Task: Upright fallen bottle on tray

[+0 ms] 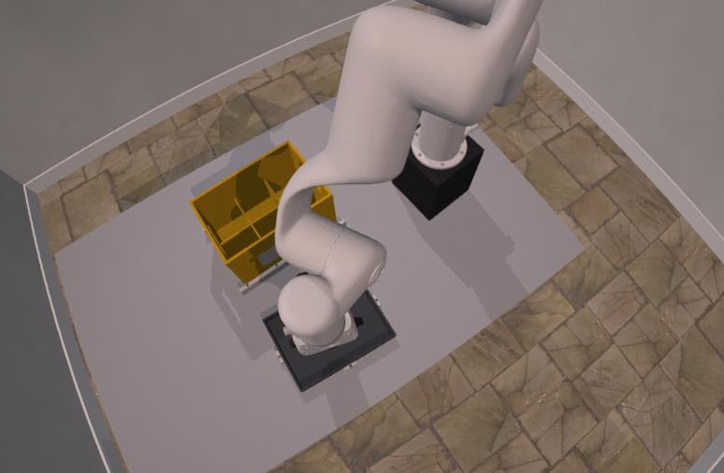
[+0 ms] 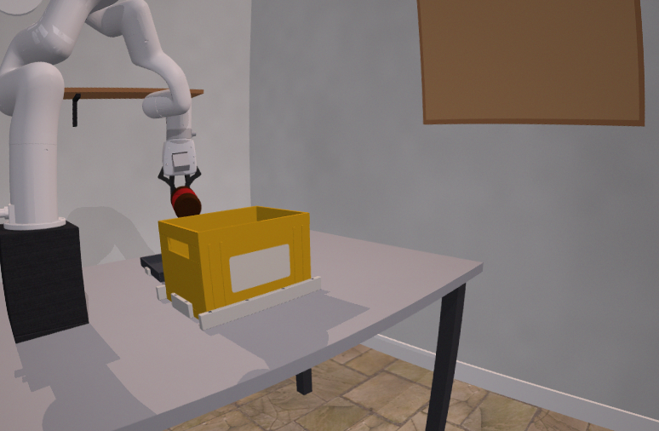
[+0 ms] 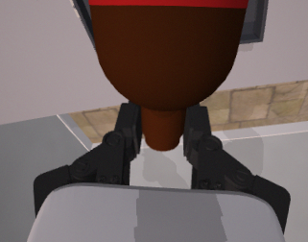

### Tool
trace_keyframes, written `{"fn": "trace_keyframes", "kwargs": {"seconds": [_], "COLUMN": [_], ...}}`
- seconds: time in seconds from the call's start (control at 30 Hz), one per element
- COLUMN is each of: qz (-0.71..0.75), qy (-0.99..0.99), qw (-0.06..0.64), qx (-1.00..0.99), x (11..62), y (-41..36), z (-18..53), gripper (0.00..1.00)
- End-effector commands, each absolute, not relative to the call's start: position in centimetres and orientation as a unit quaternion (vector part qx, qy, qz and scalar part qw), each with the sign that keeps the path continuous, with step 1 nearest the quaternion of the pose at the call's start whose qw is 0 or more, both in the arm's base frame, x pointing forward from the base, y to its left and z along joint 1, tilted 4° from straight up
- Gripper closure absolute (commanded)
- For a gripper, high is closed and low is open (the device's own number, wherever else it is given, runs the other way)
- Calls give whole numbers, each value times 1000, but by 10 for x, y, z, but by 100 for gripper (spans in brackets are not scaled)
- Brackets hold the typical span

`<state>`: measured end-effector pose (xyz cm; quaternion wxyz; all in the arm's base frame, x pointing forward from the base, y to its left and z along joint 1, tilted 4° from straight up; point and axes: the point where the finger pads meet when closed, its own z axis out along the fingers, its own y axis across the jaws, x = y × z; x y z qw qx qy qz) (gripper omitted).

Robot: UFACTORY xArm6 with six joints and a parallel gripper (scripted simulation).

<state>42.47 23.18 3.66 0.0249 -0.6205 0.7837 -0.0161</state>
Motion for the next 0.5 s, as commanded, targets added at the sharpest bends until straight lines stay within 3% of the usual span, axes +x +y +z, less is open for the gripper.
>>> {"fn": "trace_keyframes", "kwargs": {"seconds": [0.0, 0.47], "qz": [-16, -14], "qy": [797, 844], "qw": [27, 29], "qx": [-603, -536], "x": [426, 426], "y": [233, 233], "z": [38, 38], "gripper": [100, 100]}}
